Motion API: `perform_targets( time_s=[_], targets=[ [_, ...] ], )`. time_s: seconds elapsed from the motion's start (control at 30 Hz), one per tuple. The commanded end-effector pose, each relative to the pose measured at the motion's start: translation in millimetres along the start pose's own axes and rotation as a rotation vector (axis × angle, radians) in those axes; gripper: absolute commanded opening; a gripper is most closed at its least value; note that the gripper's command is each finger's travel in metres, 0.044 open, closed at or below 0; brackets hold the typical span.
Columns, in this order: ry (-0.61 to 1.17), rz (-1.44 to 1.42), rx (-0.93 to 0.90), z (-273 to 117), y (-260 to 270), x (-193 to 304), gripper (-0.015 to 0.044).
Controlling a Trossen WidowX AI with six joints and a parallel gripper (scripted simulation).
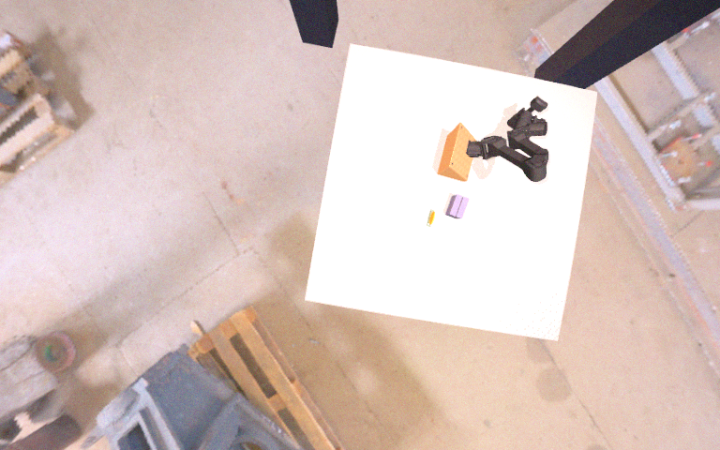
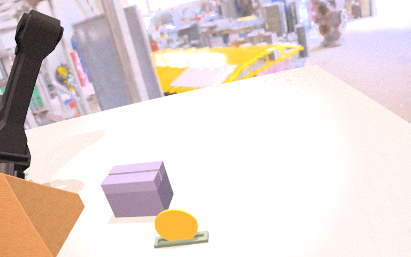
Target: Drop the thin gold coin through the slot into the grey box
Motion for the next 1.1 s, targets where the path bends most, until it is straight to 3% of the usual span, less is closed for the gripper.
perform_targets(
  time_s=[0.0,0.13,0.27,0.7,1.07],
  targets=[
    [0.0,-0.001,-0.001,0,0,-1,0.0374],
    [0.004,-0.027,-0.021,8,8,-14,0.0269],
    [-0.03,-0.107,0.089,15,-6,-38,0.0164],
    [-0.195,-0.474,0.428,4,-31,-133,0.0161],
    [-0.312,-0.661,0.896,-64,-67,-213,0.0161]
  ],
)
Point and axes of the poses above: the point midway between the two fingers, 35 mm back from their tips, its own z axis out along the fingers, its own y axis across the jaws, x = y × z, the point moved 10 cm from there along -z, back along the fingers, and after that the axes turned 11 degrees about -z, right-handed, at the moved point
